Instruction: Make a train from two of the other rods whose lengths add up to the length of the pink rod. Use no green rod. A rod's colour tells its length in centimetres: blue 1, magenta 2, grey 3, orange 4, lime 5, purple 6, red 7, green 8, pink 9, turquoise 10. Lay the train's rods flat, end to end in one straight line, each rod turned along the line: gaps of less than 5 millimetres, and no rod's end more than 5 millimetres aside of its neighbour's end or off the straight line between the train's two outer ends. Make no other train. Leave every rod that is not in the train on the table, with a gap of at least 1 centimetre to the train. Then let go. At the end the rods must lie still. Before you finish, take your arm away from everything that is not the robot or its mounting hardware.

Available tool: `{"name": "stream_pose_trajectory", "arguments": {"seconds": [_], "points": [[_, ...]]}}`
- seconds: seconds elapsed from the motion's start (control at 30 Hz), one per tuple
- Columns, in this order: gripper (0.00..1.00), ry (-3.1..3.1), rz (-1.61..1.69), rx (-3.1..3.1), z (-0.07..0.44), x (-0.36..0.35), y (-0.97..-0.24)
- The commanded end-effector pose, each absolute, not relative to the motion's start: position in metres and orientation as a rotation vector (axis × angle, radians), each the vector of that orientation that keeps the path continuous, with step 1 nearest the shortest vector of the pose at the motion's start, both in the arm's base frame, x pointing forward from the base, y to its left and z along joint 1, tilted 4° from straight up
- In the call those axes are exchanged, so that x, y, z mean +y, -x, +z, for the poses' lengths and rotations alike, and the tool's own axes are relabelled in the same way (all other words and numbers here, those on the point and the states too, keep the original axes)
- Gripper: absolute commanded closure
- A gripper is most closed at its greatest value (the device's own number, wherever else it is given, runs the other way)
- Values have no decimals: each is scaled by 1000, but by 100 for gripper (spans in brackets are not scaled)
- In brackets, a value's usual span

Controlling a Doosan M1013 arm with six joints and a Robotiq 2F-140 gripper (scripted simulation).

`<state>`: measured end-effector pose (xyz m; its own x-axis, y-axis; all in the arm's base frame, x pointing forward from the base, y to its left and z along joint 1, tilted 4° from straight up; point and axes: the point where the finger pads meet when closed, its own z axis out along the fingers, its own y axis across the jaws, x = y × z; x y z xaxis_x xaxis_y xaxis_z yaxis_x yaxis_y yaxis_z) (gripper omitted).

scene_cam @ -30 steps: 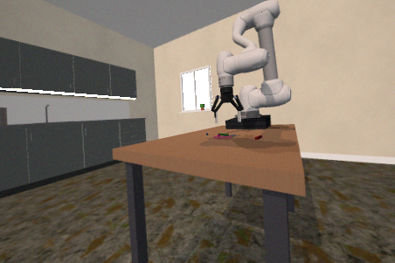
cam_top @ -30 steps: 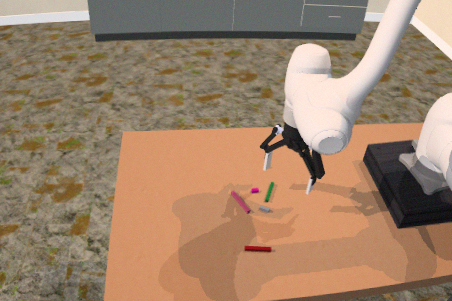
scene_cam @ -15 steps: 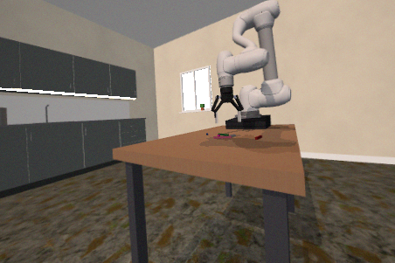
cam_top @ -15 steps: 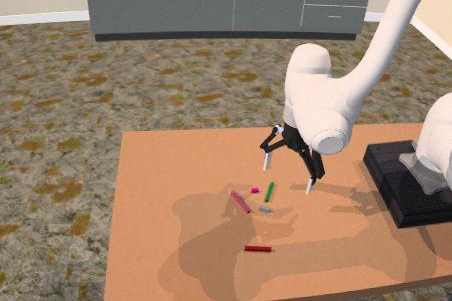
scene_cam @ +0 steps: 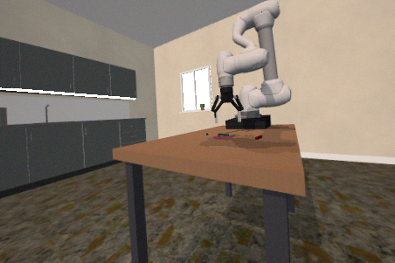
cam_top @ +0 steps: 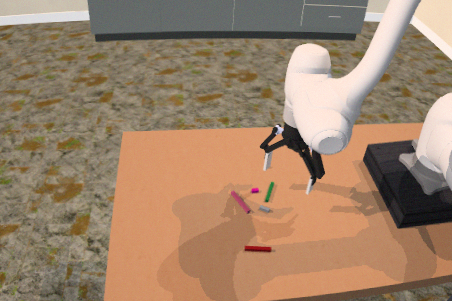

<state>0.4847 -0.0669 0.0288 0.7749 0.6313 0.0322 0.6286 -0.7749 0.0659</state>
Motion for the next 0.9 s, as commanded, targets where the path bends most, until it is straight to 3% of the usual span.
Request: {"name": "stream_pose_trajectory", "arguments": {"seconds": [0.0,0.87], "points": [[0,-2918,76,1031,27,-67,-485],[0,-2918,77,1032,29,-72,-523]]}}
